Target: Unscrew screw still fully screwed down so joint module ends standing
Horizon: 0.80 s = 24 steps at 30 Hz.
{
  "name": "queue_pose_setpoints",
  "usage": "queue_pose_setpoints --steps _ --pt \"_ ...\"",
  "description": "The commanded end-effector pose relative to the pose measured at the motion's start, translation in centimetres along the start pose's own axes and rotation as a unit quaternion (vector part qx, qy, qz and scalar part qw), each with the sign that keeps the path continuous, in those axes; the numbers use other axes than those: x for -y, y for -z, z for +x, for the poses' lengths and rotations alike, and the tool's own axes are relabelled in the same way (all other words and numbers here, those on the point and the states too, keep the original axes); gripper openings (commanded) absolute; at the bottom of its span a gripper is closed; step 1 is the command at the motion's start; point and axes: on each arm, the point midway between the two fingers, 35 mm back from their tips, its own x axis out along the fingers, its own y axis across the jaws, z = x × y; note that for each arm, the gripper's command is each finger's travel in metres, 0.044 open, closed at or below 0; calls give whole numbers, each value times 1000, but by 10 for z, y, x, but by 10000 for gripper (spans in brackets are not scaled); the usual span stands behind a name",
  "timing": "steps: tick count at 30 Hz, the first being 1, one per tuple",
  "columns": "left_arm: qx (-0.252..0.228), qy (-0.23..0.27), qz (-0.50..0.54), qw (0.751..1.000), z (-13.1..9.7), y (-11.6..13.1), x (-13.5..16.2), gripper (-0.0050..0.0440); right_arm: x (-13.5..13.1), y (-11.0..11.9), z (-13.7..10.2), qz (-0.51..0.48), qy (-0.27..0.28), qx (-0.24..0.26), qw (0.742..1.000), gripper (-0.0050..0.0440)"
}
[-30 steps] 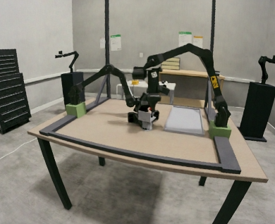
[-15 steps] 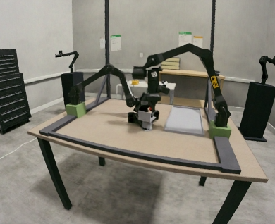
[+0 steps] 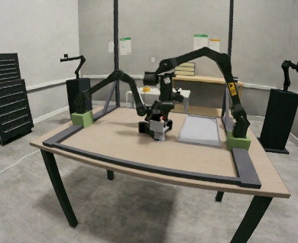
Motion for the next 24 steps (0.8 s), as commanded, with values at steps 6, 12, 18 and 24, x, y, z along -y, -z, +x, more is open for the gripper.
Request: queue_pose_setpoints --steps 6,12,18,24 --pt "-26 -23 0 999 -15 2 1 250 -6 -15 1 18 -2 5 1000 245" --pt "-25 -24 0 999 -12 4 0 250 -6 -15 1 18 -2 5 1000 245" --pt "-27 -29 1 999 -14 2 1 250 -6 -15 1 18 -2 5 1000 245" --pt "-24 -32 0 999 -11 1 1 250 -6 -15 1 18 -2 5 1000 245"
